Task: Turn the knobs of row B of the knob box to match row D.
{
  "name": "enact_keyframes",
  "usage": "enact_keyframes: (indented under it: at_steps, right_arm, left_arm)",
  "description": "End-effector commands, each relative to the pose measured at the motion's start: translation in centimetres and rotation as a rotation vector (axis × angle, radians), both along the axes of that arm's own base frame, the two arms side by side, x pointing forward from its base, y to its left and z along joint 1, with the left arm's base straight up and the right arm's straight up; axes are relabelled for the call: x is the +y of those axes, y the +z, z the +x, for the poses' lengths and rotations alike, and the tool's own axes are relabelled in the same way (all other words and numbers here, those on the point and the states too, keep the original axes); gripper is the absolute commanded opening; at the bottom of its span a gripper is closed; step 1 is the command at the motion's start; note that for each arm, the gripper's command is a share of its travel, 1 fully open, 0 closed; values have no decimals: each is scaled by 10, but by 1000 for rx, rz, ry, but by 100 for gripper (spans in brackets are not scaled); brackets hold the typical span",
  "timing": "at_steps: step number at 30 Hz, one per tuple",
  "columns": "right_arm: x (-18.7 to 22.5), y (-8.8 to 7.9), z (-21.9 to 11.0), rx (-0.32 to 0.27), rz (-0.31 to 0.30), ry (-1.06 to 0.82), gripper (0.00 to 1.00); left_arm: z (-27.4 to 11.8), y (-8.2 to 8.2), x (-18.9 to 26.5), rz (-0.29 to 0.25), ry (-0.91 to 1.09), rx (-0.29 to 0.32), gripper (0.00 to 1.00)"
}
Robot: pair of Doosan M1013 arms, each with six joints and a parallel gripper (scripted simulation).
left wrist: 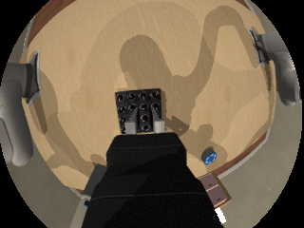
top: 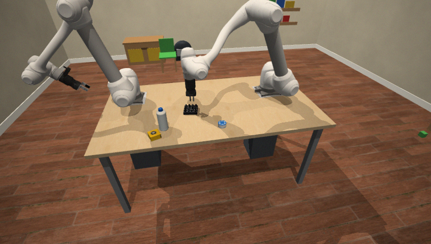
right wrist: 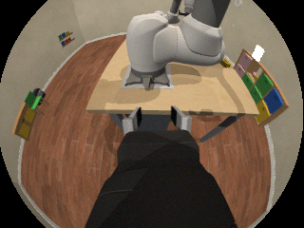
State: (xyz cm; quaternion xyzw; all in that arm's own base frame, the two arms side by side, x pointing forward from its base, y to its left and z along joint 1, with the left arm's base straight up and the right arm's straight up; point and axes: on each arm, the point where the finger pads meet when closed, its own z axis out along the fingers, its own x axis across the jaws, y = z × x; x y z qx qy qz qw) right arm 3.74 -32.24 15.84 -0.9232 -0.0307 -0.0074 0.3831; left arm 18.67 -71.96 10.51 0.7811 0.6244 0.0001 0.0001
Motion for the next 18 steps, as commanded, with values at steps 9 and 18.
enact_keyframes:
  at_steps: [9,18]
  right_arm:
    - [0,0,0,0,-1,0,100]
    - [0,0,0,0,-1,0,100]
  left_arm:
    - [0,1,0,-2,-1,-1,46]
    - [0,-2,0,-2,-5,-1,46]
